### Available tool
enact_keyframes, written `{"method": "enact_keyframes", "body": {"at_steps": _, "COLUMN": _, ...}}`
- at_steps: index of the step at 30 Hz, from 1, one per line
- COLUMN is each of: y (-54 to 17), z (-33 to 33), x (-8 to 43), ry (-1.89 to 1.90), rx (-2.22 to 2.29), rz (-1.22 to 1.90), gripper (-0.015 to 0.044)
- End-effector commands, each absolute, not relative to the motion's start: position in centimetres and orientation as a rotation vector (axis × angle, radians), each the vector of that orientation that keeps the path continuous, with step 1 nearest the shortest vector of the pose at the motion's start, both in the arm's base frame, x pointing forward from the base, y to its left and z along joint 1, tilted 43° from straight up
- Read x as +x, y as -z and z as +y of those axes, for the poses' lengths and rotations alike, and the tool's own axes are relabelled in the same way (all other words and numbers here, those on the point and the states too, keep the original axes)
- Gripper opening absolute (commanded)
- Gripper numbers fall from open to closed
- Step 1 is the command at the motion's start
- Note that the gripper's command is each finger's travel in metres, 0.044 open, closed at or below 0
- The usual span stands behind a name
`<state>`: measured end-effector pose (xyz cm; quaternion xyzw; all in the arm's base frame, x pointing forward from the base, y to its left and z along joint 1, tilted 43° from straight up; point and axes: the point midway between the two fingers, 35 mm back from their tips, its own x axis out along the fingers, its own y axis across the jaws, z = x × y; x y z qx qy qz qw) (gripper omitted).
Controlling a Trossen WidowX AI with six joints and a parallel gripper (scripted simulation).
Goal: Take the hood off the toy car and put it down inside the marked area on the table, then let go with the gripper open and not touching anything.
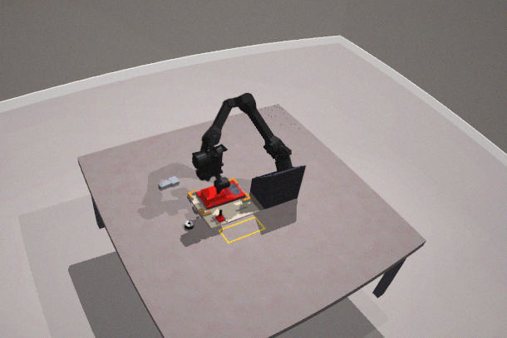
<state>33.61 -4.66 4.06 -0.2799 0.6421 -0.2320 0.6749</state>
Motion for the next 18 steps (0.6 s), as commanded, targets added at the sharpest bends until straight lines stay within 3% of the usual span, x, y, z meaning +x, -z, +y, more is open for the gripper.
{"method": "enact_keyframes", "body": {"at_steps": 1, "y": -3.5, "z": -5.0, "x": 33.4, "ry": 0.522, "rx": -0.638, "rz": 1.455, "gripper": 0.044}}
{"method": "enact_keyframes", "body": {"at_steps": 18, "y": -2.4, "z": -6.2, "x": 33.4, "ry": 0.523, "rx": -0.64, "rz": 1.455, "gripper": 0.044}}
